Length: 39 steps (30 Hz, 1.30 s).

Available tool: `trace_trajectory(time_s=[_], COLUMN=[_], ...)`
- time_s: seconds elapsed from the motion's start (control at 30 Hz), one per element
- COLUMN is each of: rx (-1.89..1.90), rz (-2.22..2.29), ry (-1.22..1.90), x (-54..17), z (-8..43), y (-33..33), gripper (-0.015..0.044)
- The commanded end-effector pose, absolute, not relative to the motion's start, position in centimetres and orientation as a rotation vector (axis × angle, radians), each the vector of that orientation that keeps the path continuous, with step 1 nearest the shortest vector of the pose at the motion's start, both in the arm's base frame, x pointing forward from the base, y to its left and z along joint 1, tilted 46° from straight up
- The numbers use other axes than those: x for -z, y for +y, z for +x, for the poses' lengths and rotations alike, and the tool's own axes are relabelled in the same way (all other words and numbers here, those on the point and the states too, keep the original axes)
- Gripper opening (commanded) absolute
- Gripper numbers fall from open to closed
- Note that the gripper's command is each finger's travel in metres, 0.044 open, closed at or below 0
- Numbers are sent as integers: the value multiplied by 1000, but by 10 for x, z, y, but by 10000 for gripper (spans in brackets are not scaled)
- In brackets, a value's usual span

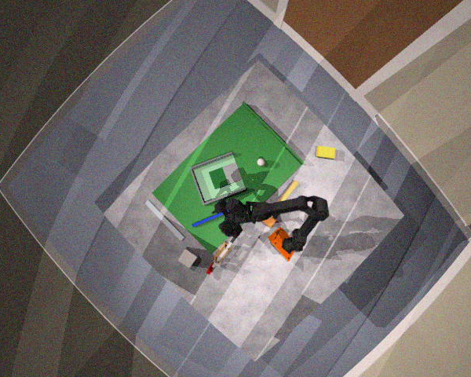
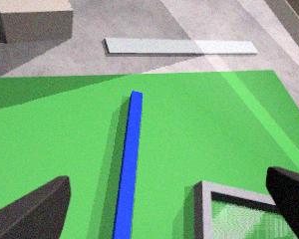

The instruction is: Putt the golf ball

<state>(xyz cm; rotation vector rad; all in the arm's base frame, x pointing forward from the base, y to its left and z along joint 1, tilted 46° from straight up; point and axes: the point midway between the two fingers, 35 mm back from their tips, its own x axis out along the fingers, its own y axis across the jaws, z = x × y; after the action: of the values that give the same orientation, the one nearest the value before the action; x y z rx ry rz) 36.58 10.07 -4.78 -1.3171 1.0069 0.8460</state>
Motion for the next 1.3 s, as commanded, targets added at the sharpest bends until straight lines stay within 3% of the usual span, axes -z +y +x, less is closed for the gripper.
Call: trace_trajectory(time_s=[0.0,0.2,1.27], rx=[-943,-1027,-1028], rz=[-1355,-1503,-1527], ry=[1258,1647,1689], x=[77,91,127], z=[316,242,235], y=[106,100,60], gripper=[440,440,440])
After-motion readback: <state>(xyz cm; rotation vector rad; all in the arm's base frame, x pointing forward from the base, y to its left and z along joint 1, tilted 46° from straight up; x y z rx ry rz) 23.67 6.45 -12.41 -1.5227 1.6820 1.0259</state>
